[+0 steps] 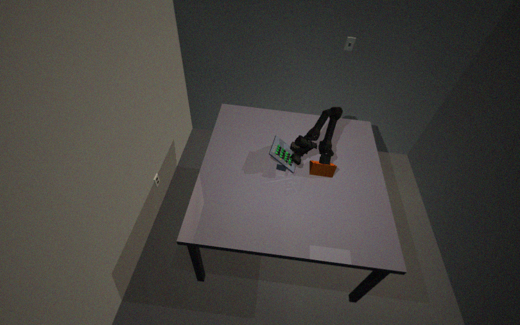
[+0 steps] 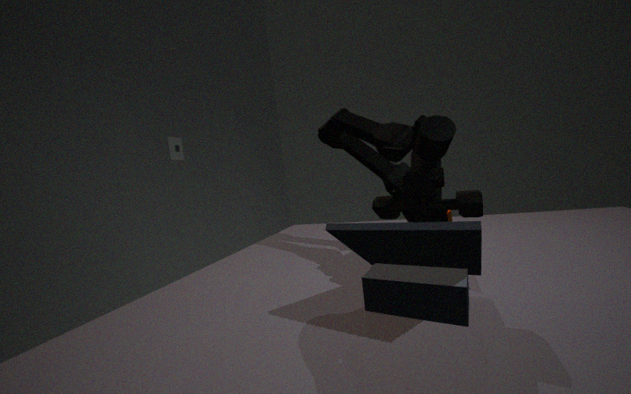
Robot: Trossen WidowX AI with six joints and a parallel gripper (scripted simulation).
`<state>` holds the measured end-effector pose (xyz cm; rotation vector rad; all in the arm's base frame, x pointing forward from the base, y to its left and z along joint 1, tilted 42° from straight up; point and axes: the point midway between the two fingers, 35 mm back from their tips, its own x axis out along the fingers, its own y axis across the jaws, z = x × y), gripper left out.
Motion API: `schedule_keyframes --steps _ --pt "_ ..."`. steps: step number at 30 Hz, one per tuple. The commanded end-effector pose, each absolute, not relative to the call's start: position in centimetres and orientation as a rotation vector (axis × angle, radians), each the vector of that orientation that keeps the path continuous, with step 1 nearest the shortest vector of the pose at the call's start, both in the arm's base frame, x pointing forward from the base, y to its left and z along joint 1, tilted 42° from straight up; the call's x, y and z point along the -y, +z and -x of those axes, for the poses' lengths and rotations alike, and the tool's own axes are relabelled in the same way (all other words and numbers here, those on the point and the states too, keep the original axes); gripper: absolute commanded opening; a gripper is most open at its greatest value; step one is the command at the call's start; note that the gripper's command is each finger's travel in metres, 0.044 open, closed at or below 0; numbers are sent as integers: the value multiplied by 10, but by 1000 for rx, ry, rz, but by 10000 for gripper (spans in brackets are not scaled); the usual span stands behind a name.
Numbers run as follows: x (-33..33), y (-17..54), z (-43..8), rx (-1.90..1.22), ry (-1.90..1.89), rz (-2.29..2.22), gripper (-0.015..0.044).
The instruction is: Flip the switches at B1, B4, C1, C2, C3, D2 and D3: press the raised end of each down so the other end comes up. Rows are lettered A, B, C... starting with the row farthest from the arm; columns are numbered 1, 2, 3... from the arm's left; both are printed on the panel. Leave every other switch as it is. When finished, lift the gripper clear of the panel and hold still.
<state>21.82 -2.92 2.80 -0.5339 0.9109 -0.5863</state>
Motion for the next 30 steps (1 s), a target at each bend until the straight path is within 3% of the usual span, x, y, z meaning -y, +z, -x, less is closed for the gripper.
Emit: schedule_keyframes --steps 1,18,30 --pt "30 26 -217 -919 -581 537 0" --pt "30 27 -219 -913 -585 533 0" --pt "-13 60 -184 -898 -570 542 0"
